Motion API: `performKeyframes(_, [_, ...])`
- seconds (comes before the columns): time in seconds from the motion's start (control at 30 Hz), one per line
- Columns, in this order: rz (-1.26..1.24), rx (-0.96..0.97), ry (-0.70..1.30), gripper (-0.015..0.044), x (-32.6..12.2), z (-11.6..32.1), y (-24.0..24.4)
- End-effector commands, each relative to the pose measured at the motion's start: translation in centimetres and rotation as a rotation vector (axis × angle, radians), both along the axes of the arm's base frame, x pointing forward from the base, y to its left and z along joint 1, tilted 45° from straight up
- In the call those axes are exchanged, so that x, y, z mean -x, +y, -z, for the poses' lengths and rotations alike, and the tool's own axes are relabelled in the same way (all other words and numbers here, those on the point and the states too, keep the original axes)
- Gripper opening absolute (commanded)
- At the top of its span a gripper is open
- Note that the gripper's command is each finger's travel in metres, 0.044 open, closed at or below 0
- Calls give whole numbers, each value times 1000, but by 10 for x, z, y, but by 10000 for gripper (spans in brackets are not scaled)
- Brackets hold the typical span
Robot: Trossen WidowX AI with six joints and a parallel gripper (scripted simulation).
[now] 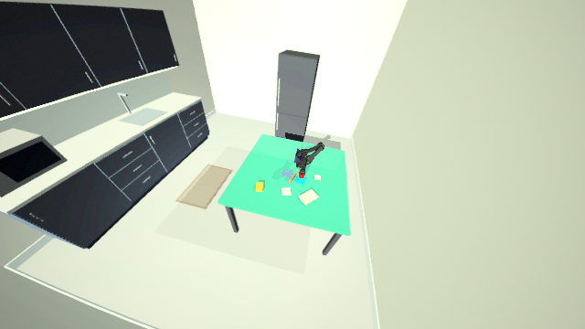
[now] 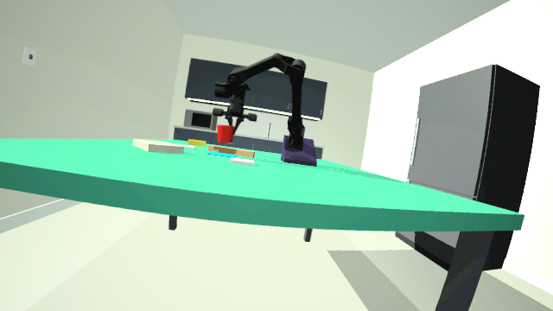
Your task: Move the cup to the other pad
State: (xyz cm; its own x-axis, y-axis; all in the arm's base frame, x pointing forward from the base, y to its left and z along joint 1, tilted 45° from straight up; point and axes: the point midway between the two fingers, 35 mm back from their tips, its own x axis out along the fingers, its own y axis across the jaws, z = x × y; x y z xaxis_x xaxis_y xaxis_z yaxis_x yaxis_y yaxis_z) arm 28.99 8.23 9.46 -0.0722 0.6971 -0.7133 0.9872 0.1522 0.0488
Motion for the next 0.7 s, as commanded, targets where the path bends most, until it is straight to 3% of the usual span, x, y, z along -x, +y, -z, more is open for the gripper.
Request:
performKeyframes(0.0, [2, -5, 1, 0, 0, 3, 5])
performKeyframes(0.67, [2, -6, 1, 0, 2, 23, 26])
